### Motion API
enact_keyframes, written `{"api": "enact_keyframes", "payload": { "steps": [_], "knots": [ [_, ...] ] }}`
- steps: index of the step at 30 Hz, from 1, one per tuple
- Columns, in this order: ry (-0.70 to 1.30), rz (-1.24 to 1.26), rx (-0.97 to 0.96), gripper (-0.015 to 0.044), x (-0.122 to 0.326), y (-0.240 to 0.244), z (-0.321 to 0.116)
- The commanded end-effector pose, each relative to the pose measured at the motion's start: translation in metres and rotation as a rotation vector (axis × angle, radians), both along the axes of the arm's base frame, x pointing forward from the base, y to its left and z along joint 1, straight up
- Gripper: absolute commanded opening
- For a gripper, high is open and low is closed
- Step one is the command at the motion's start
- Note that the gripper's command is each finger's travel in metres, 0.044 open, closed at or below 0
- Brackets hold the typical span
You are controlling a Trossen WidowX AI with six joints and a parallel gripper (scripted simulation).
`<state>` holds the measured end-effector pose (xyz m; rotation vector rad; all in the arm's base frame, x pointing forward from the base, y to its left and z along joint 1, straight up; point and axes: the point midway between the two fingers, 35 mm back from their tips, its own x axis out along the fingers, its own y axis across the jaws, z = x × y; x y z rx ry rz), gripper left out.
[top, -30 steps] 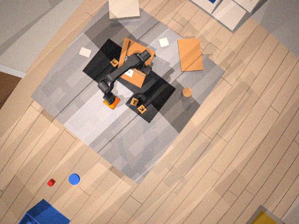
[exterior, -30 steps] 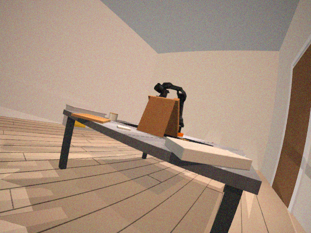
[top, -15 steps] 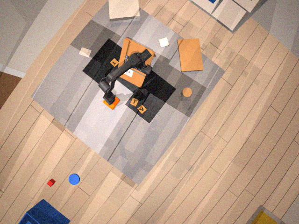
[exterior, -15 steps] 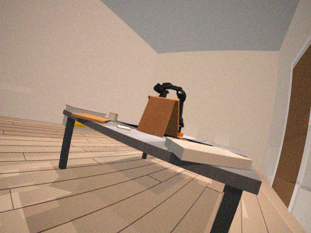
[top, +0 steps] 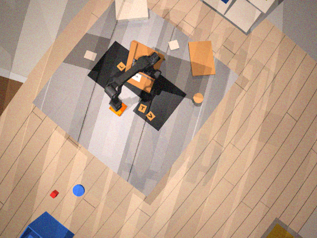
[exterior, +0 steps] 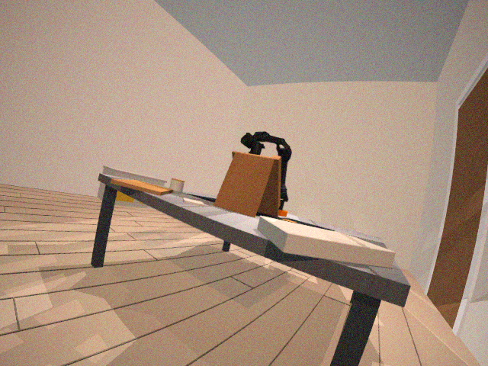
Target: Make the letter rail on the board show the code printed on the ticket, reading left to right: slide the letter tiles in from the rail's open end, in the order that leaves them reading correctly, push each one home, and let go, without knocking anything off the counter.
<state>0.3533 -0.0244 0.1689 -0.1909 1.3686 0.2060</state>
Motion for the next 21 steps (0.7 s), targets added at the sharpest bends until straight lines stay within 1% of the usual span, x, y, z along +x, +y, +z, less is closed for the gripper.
{"api": "enact_keyframes", "payload": {
  "steps": [1, 21],
  "knots": [
    [-0.003, -0.005, -0.002, 0.0000, -0.0011, 0.0017, 0.0011],
    [-0.003, -0.004, -0.002, 0.0000, -0.0021, 0.0083, 0.0009]
  ]
}}
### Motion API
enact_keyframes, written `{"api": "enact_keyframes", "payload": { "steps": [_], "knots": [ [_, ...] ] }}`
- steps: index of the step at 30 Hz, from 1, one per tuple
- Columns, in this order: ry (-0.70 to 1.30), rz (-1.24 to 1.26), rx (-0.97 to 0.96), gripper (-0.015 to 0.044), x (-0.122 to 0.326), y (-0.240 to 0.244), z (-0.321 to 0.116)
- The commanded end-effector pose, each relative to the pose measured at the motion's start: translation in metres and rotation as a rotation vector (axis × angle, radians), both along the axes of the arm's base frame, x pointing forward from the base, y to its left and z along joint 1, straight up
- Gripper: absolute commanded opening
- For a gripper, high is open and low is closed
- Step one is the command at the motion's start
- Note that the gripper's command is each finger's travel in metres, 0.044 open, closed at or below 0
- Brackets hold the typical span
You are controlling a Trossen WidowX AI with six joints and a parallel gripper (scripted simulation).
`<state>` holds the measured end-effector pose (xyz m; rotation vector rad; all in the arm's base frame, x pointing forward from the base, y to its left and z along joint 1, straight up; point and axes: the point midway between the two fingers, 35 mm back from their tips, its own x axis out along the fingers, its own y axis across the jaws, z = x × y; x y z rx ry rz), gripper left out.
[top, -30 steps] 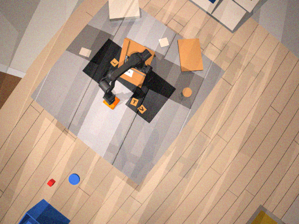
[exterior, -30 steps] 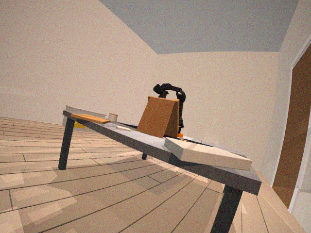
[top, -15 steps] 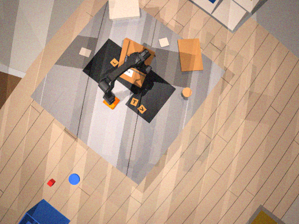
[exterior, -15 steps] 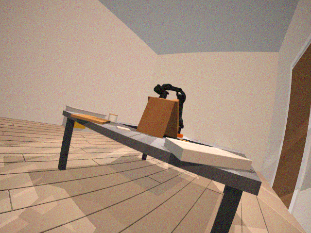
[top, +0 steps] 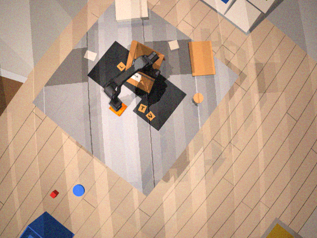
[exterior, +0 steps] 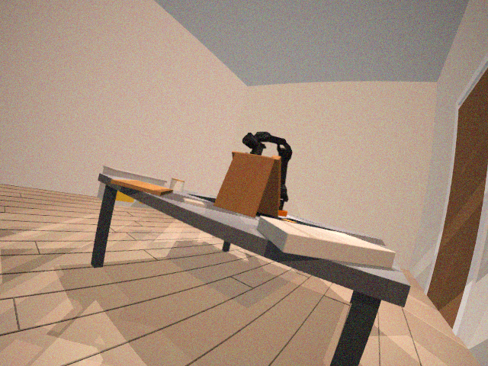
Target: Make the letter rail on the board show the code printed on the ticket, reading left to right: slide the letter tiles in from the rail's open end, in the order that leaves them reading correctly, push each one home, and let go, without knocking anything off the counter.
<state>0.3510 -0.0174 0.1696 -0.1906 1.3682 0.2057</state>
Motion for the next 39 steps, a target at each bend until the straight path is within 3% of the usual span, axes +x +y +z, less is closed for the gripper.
{"api": "enact_keyframes", "payload": {
  "steps": [1, 39],
  "knots": [
    [-0.003, -0.004, -0.002, 0.0000, 0.000, 0.002, 0.000],
    [-0.001, -0.004, -0.002, 0.0000, -0.020, -0.001, 0.016]
  ]
}}
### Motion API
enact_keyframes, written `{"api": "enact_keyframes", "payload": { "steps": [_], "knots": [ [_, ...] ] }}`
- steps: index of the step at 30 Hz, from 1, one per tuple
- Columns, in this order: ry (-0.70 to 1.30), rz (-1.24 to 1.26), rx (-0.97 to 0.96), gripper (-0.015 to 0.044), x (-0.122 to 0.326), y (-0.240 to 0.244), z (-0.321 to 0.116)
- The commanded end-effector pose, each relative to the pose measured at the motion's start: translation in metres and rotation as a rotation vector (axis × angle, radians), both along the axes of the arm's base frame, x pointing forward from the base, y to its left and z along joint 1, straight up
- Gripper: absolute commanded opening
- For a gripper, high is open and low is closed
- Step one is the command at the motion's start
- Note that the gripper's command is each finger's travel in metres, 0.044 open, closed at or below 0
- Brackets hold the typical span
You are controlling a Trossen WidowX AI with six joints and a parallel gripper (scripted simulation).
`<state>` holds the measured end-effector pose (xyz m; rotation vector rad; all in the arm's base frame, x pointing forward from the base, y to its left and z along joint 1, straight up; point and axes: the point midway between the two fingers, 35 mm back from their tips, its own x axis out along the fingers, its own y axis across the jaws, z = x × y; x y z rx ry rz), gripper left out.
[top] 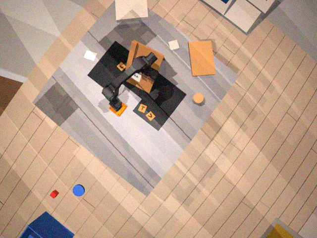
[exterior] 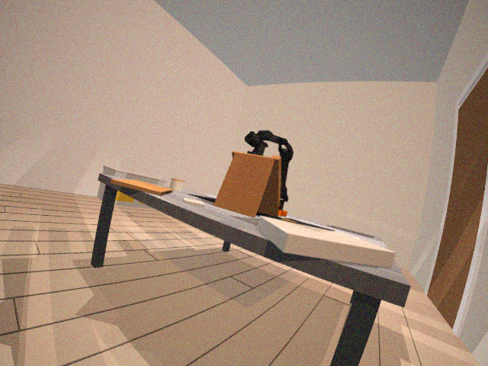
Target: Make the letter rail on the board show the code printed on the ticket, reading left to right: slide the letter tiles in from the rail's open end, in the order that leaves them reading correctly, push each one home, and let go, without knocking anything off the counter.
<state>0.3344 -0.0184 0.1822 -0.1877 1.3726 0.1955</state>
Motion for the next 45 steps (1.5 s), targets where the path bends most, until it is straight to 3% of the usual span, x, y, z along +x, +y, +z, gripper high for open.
{"api": "enact_keyframes", "payload": {
  "steps": [1, 8, 25, 45],
  "knots": [
    [-0.004, 0.005, 0.002, 0.0000, -0.004, -0.001, 0.005],
    [-0.004, 0.005, 0.002, 0.0000, -0.006, -0.001, 0.006],
    [-0.607, 0.007, 0.166, 0.0440, -0.105, 0.020, 0.100],
    [-0.664, 0.016, 0.175, 0.0440, -0.115, 0.023, 0.105]
  ]
}}
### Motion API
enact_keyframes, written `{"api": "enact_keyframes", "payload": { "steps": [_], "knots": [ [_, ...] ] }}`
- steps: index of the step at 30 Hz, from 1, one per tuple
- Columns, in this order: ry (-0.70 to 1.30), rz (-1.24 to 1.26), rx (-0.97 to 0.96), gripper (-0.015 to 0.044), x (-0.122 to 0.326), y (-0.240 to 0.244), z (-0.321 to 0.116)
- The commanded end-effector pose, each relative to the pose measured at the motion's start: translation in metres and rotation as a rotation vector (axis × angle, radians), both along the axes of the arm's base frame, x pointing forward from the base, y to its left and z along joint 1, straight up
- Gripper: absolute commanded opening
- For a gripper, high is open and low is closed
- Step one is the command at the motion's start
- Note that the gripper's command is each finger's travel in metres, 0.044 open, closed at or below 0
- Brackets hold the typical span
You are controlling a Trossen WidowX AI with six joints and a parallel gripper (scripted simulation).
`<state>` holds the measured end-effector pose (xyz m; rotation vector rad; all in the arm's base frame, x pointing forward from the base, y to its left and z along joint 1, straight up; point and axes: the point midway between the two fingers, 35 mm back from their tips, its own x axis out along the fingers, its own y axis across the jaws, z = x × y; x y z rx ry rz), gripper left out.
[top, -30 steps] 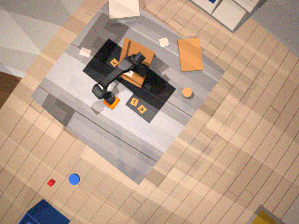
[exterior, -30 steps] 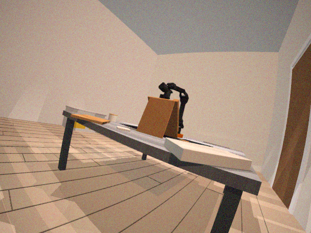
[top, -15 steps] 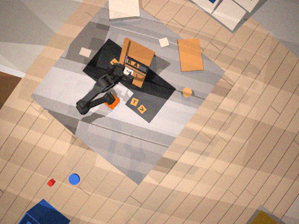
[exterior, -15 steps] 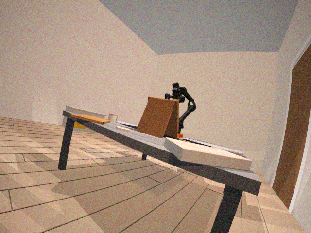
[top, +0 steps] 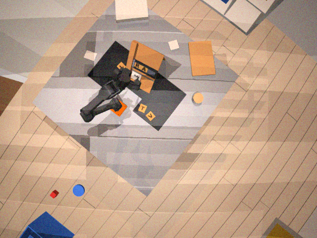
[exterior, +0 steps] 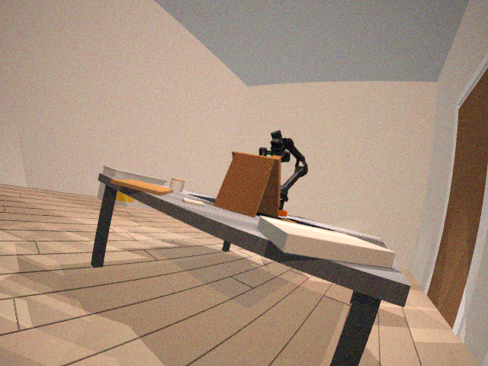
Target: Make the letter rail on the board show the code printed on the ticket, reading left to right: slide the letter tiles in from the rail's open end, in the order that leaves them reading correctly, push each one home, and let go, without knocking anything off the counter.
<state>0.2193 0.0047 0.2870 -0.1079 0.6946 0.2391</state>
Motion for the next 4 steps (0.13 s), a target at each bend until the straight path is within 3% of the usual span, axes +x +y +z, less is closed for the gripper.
{"api": "enact_keyframes", "payload": {
  "steps": [1, 4],
  "knots": [
    [-0.003, -0.002, 0.006, 0.0440, 0.0001, 0.0004, 0.0006],
    [-0.003, -0.002, 0.006, 0.0440, 0.0001, 0.0004, 0.0006]
  ]
}}
